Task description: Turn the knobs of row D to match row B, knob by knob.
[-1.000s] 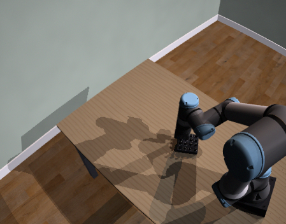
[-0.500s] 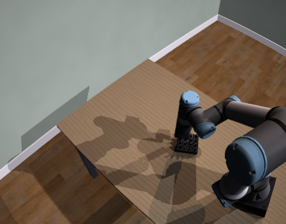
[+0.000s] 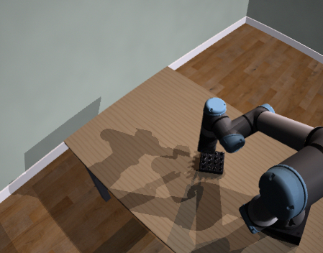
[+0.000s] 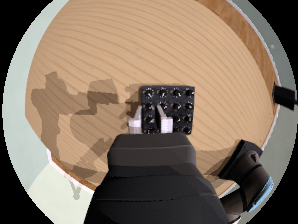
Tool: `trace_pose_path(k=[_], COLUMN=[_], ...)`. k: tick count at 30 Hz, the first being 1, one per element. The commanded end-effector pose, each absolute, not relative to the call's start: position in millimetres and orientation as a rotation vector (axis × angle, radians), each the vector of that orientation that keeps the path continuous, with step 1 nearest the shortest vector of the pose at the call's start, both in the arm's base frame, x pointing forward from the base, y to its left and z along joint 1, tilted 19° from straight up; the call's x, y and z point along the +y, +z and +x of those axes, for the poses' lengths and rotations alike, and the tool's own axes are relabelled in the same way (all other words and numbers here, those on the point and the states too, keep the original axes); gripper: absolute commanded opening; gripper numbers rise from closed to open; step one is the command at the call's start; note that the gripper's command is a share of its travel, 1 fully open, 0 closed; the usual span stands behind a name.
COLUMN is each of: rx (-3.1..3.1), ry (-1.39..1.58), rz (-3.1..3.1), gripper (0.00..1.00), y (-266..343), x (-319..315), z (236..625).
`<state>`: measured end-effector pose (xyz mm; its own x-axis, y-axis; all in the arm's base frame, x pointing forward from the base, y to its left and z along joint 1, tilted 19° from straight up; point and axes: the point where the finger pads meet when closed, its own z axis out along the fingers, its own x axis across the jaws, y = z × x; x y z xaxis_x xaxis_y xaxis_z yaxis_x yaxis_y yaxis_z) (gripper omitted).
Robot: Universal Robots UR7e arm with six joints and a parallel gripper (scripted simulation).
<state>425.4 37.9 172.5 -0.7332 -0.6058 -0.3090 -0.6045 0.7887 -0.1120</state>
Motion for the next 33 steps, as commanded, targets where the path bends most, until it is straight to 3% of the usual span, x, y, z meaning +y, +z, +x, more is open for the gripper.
trace_pose_path(k=[1, 33], rx=[2.649, 2.761], ry=[-0.005, 0.067], rz=[-0.925, -0.515], gripper=[0.46, 0.46], y=[174.1, 176.2], x=[37.6, 41.0], z=[425.0, 418.1])
